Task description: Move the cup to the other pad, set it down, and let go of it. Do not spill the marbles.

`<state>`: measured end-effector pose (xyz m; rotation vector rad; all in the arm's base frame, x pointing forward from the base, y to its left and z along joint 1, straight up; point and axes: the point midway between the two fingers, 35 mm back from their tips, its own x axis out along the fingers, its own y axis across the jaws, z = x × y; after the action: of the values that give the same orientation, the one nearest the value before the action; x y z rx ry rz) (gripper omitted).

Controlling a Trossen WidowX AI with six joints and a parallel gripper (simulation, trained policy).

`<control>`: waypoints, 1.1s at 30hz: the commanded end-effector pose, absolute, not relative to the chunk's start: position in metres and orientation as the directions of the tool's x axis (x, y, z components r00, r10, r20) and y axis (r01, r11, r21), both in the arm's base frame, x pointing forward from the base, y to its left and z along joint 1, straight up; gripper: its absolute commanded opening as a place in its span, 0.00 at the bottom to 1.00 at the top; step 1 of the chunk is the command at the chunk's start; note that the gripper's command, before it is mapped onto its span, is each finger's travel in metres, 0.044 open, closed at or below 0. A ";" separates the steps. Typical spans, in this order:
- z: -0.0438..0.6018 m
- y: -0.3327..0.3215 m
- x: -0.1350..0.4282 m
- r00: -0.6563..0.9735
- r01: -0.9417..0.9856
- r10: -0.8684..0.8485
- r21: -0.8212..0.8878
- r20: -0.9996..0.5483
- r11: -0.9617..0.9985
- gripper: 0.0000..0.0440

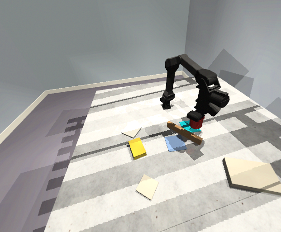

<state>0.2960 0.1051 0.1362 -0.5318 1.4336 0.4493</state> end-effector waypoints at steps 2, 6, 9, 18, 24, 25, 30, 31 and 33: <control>0.130 0.107 0.289 0.100 -0.584 -0.031 -0.084 -0.994 0.808 0.00; 0.122 0.108 0.284 0.106 -0.579 -0.032 -0.087 -0.994 0.811 0.00; 0.115 0.108 0.280 0.109 -0.575 -0.032 -0.089 -0.994 0.813 0.00; 0.095 0.108 0.267 0.117 -0.561 -0.030 -0.091 -0.993 0.823 0.00; 0.081 0.107 0.257 0.116 -0.555 -0.031 -0.091 -0.993 0.827 0.00; 0.079 0.107 0.255 0.116 -0.554 -0.031 -0.091 -0.993 0.828 0.00; 0.069 0.107 0.246 0.113 -0.551 -0.035 -0.092 -0.993 0.829 0.01; 0.067 0.107 0.245 0.112 -0.551 -0.036 -0.092 -0.993 0.830 0.01; 0.063 0.106 0.241 0.110 -0.550 -0.040 -0.094 -0.993 0.830 0.03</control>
<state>0.2462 0.1081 0.0674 -0.5077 1.4260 0.4094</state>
